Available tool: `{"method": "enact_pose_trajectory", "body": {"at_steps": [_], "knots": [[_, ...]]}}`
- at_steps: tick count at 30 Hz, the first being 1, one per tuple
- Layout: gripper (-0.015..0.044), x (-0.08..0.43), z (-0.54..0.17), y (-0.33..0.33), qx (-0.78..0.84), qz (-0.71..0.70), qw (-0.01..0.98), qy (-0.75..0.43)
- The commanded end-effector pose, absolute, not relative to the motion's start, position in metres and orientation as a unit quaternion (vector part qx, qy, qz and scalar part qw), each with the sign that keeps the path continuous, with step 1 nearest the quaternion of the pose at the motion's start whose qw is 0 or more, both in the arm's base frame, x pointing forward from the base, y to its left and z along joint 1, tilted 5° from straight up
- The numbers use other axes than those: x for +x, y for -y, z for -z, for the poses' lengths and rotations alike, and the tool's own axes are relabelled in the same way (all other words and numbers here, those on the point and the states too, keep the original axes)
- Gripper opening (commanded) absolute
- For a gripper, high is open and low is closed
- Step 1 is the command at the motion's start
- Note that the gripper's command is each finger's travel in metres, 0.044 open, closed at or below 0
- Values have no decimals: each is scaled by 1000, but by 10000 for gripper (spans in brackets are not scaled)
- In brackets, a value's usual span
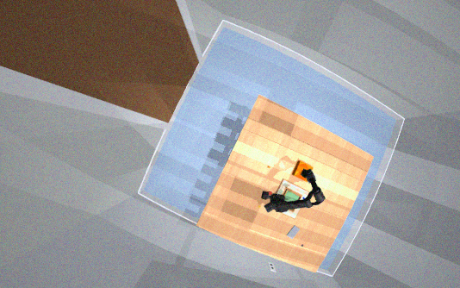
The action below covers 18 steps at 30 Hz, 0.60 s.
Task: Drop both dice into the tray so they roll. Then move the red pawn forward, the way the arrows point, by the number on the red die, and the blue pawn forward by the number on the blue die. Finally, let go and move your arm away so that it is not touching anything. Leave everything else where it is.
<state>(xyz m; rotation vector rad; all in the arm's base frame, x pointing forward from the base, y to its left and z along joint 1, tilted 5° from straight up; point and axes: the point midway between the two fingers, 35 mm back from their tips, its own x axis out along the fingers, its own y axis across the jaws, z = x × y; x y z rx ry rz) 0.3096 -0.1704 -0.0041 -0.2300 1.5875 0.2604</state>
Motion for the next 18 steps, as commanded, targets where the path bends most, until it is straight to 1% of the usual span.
{"method": "enact_pose_trajectory", "body": {"at_steps": [1,5,11,18], "knots": [[275,308,14,168,-97,-118,686,-711],[275,307,18,168,-97,-118,686,-711],[118,307,18,168,-97,-118,686,-711],[71,307,18,168,-97,-118,686,-711]]}}
